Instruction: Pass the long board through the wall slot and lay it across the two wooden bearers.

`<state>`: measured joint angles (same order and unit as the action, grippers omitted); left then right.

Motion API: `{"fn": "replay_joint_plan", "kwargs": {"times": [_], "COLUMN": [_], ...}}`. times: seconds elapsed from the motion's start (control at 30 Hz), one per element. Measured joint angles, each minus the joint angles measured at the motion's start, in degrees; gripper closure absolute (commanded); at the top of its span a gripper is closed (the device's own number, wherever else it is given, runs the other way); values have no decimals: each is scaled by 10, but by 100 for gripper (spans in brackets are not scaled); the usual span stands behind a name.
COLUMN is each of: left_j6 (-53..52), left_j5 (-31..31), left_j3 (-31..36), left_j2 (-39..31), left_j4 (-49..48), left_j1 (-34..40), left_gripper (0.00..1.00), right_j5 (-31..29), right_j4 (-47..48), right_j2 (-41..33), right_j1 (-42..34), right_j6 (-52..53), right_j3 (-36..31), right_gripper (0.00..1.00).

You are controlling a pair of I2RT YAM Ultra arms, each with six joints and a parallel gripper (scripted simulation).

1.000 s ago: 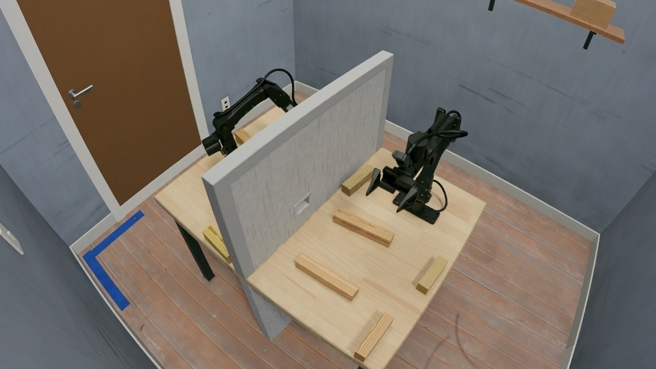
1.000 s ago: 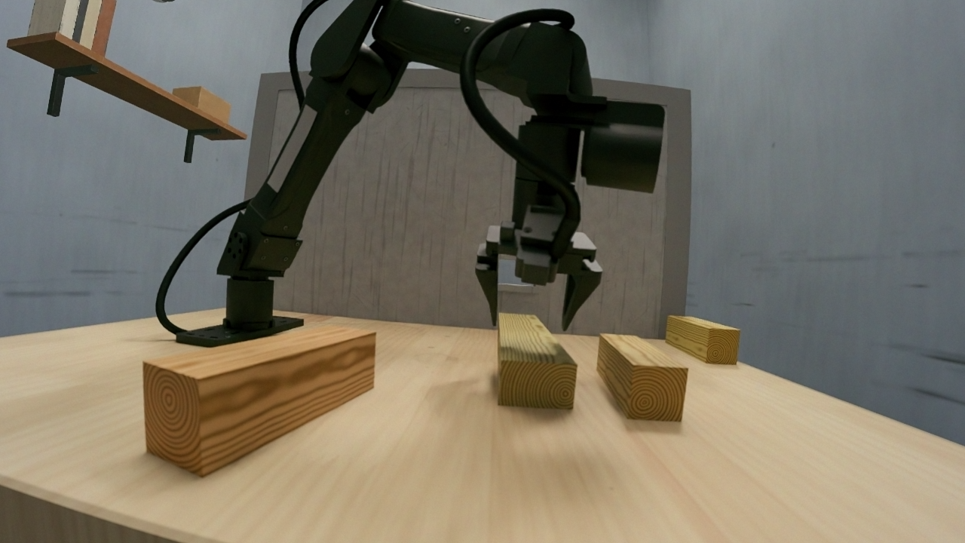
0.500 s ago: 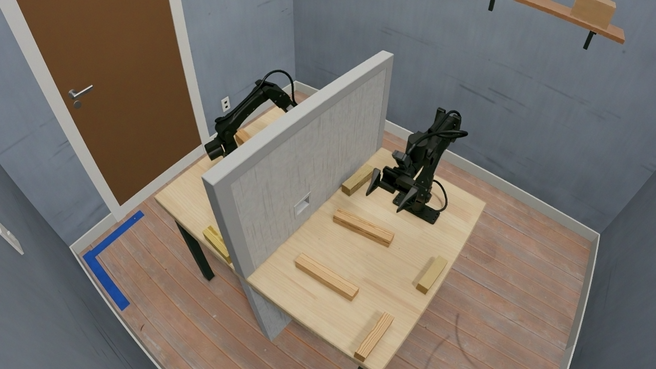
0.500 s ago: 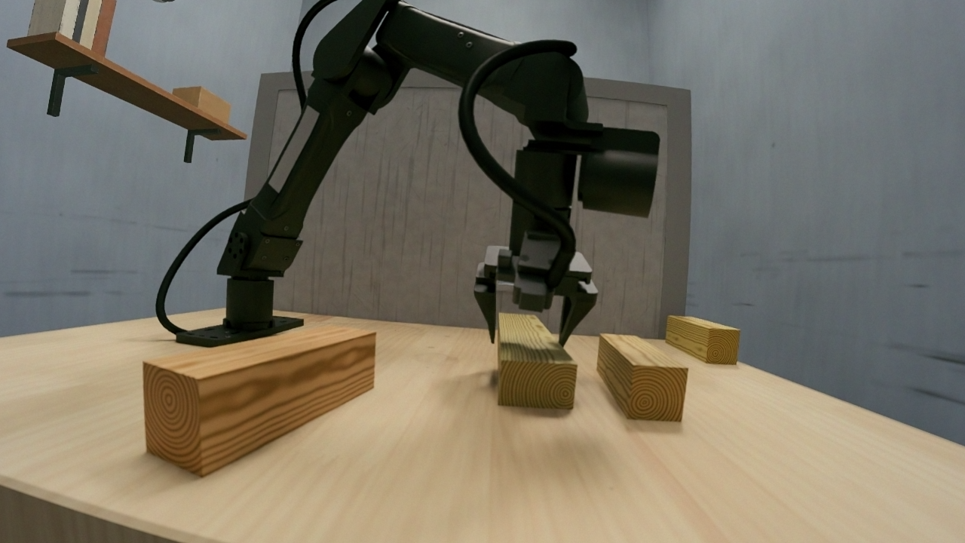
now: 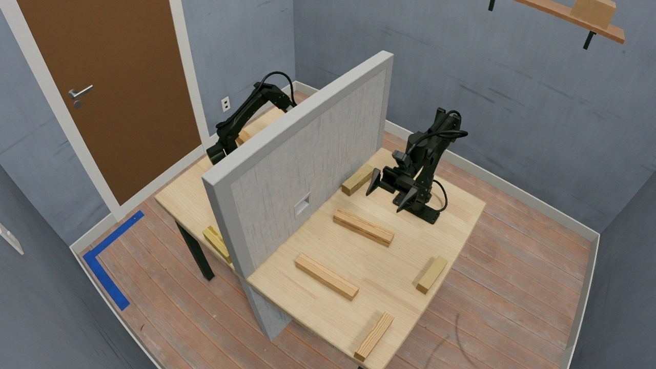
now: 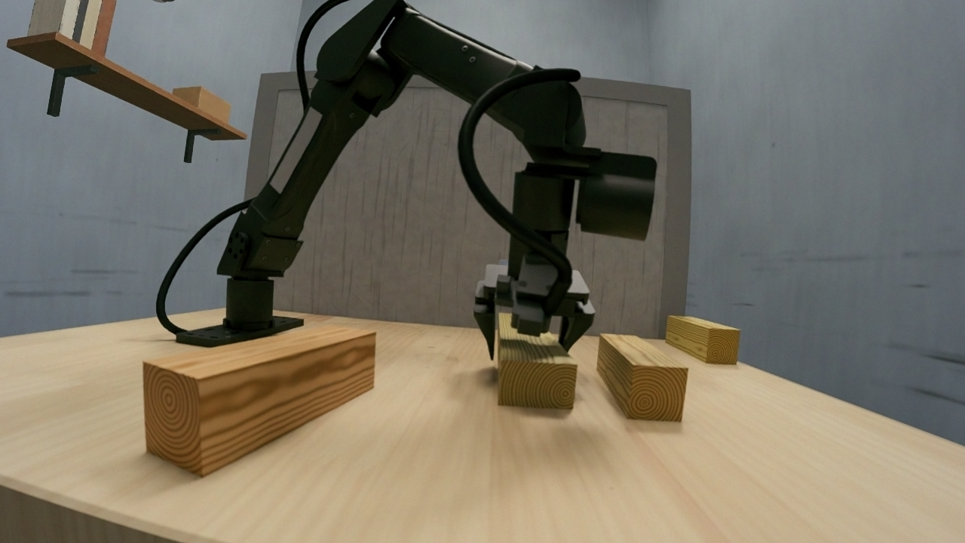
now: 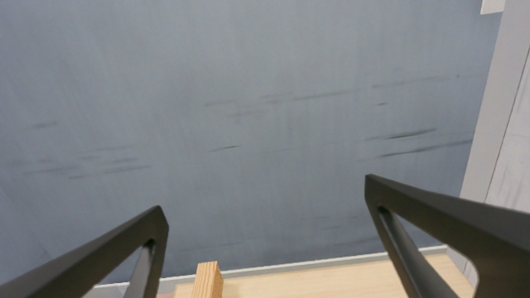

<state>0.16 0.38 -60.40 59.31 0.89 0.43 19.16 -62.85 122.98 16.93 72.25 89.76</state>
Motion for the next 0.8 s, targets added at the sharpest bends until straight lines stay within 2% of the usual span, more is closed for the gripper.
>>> {"fn": "replay_joint_plan", "kwargs": {"times": [0.03,0.07,0.8], "left_j6": [0,0,0], "left_j5": [0,0,0], "left_j3": [0,0,0], "left_j2": [0,0,0], "left_j4": [0,0,0], "left_j1": [0,0,0], "left_gripper": [0,0,0], "right_j5": [0,0,-1], "right_j4": [0,0,-1], "right_j2": [1,0,-1], "right_j1": [-1,-3,-2], "right_j6": [1,1,2], "right_j3": [0,0,1], "right_gripper": [22,100,100]}}
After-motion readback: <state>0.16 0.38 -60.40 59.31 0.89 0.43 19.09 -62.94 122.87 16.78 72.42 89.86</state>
